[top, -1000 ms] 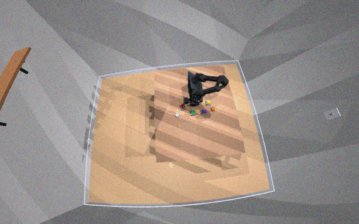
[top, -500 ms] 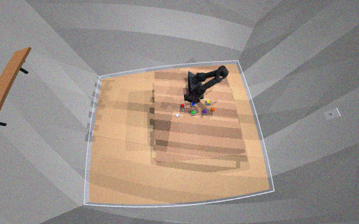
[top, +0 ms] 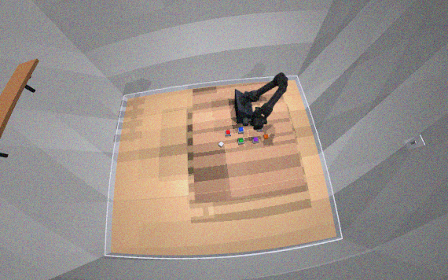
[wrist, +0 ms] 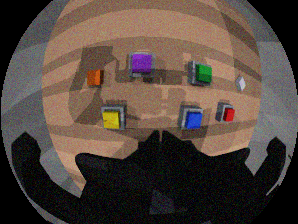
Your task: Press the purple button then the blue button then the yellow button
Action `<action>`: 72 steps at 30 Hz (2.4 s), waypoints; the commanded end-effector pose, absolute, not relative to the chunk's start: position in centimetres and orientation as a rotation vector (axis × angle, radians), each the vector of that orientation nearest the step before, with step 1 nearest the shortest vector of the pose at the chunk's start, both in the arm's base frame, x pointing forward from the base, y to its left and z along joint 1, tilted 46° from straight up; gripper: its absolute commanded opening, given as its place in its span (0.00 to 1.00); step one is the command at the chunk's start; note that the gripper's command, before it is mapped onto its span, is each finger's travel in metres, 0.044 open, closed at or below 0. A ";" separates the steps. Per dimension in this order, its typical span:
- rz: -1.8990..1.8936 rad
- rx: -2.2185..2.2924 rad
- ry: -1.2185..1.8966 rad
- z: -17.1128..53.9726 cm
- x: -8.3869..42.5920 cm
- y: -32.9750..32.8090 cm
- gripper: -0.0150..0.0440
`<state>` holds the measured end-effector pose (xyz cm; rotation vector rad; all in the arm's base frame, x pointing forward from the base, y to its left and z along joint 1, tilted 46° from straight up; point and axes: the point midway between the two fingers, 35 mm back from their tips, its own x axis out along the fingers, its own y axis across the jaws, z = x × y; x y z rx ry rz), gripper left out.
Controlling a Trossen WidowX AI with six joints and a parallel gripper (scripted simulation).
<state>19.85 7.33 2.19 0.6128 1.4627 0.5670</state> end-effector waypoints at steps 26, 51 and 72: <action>0.615 0.655 1.459 3.1 17.8 17.8 0.29; 0.616 0.657 1.459 1.2 17.8 19.8 0.29; 0.616 0.655 1.459 3.5 17.8 17.4 0.29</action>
